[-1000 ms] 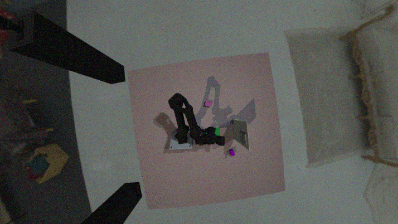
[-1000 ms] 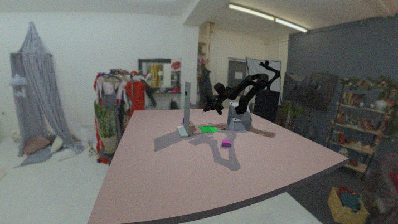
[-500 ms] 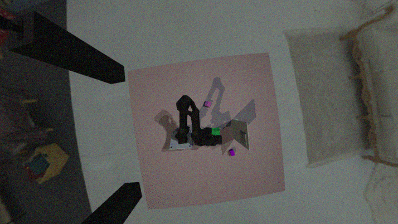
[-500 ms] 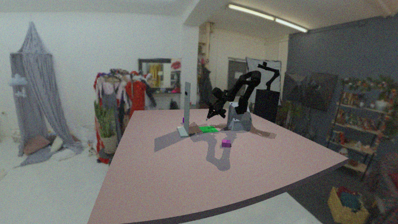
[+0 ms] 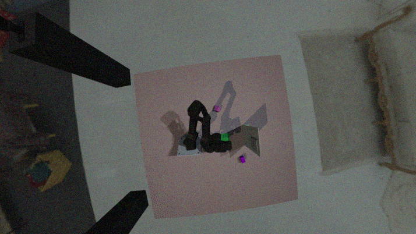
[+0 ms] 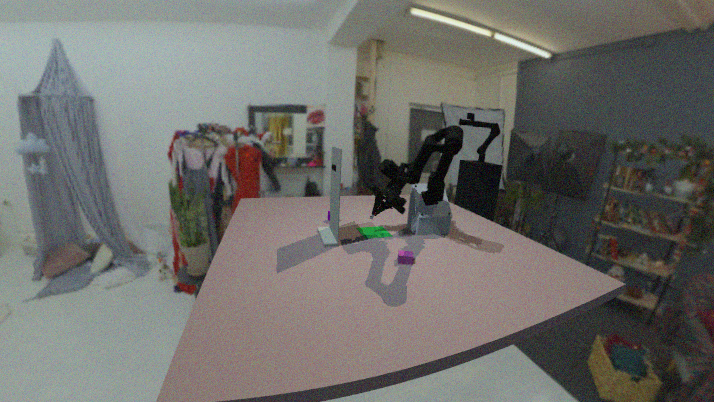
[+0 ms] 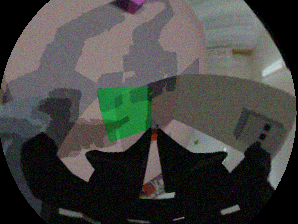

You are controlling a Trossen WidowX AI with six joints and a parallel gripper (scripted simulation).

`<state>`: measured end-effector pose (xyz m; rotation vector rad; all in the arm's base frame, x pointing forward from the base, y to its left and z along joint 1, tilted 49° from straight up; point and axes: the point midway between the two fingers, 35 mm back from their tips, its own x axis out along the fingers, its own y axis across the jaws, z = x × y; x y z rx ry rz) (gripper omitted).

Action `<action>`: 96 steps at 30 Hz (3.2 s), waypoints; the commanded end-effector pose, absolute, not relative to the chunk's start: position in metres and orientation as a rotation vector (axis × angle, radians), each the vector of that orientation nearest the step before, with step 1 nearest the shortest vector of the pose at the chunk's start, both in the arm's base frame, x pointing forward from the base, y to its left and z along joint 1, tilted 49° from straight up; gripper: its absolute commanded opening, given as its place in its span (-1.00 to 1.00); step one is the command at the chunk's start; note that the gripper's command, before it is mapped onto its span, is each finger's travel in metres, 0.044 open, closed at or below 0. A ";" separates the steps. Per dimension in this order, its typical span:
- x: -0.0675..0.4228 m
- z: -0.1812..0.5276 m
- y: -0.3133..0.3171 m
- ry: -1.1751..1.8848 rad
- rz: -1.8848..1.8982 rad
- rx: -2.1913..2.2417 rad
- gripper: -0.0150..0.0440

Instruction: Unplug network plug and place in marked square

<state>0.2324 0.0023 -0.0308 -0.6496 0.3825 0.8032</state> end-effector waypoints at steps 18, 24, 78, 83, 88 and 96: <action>0.233 -0.043 0.011 0.399 0.809 -0.641 -0.49; 0.234 -0.046 0.014 0.400 0.810 -0.641 -0.49; 0.235 -0.063 0.036 0.396 0.807 -0.637 -0.49; 0.235 -0.064 0.039 0.395 0.807 -0.636 -0.49; 0.234 -0.065 0.041 0.393 0.806 -0.635 -0.49; 0.234 -0.067 0.044 0.390 0.805 -0.632 -0.49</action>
